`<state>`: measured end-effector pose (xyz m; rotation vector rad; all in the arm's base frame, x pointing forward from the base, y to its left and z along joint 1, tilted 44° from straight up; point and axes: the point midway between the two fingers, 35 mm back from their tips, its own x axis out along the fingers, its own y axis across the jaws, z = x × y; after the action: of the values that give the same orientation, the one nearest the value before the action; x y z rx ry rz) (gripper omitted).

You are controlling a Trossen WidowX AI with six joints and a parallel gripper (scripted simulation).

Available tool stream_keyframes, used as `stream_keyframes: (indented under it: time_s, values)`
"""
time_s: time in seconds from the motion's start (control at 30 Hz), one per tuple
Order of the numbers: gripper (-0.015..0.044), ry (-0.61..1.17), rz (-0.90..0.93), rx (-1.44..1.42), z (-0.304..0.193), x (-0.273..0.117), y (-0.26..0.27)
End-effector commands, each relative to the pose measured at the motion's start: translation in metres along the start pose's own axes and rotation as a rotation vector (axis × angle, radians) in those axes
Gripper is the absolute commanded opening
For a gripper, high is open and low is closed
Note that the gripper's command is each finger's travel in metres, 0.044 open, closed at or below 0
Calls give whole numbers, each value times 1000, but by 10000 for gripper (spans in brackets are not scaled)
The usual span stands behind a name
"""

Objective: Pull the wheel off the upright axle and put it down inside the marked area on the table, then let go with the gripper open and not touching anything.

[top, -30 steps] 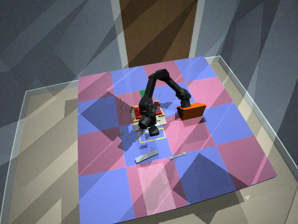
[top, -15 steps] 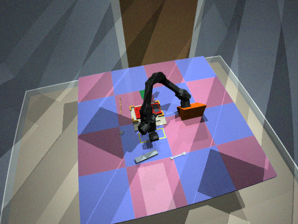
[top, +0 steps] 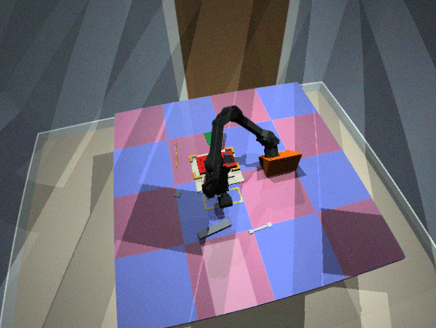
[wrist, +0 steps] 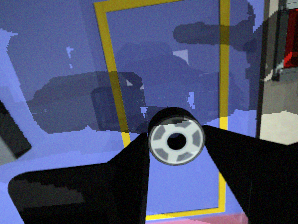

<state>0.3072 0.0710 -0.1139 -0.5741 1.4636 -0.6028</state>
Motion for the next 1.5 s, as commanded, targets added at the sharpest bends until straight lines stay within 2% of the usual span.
stream_keyframes:
  time_s: [0.0,0.07,0.23,0.4,0.47,0.57,0.6,0.73,1.47]
  values:
    - [262,0,0,0,0,0,0]
    - [300,0,0,-1,1,-8,1]
    - [300,1,-4,-6,1,-53,1]
    - [300,1,-5,-7,0,-60,1]
    - [353,-7,-6,-15,-7,-58,0]
    - [431,-2,-2,-14,-40,-83,-13]
    - [440,0,-2,-14,-52,-91,-19]
    - [440,6,-5,-11,-82,-107,-34]
    - [440,6,-5,-11,-82,-107,-34]
